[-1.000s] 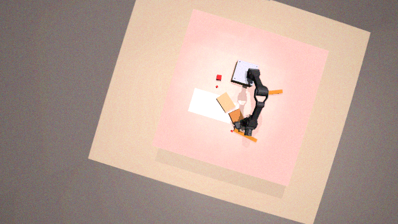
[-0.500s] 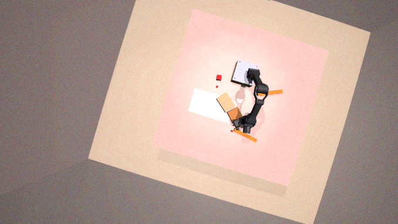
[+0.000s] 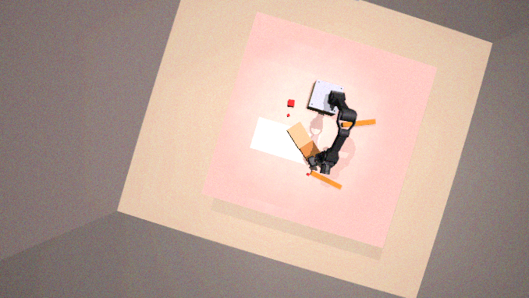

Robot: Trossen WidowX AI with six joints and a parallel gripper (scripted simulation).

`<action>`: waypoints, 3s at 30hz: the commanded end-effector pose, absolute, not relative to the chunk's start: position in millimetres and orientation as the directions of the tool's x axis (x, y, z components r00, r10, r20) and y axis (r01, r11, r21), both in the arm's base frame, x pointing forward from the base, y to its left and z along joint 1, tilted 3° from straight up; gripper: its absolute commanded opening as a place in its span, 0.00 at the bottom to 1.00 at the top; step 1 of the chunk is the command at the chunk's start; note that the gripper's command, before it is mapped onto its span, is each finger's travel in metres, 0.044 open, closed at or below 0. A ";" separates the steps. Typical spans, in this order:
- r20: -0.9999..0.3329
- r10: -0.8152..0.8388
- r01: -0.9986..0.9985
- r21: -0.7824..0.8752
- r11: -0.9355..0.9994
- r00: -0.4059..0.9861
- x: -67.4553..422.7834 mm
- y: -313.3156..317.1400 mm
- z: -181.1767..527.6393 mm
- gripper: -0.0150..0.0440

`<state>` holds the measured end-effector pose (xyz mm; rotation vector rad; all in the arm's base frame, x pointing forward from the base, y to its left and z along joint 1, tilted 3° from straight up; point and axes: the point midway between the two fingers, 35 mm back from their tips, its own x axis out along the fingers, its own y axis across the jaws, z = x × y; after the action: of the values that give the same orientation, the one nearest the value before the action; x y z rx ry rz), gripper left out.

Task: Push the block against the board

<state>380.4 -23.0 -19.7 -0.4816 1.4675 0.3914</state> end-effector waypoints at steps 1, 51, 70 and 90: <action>-0.998 -0.044 -0.528 -0.062 0.847 0.048 371.6 -28.5 -24.6 0.25; -0.998 -0.042 -0.509 -0.062 0.858 0.051 413.4 -3.1 31.7 0.25; -0.998 -0.048 0.002 -0.048 0.999 0.052 387.1 -107.9 36.0 0.25; -0.997 -0.058 0.632 -0.016 0.775 0.045 328.0 -213.1 37.8 0.25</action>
<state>340.2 -200.8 38.7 0.4156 1.4570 -0.4863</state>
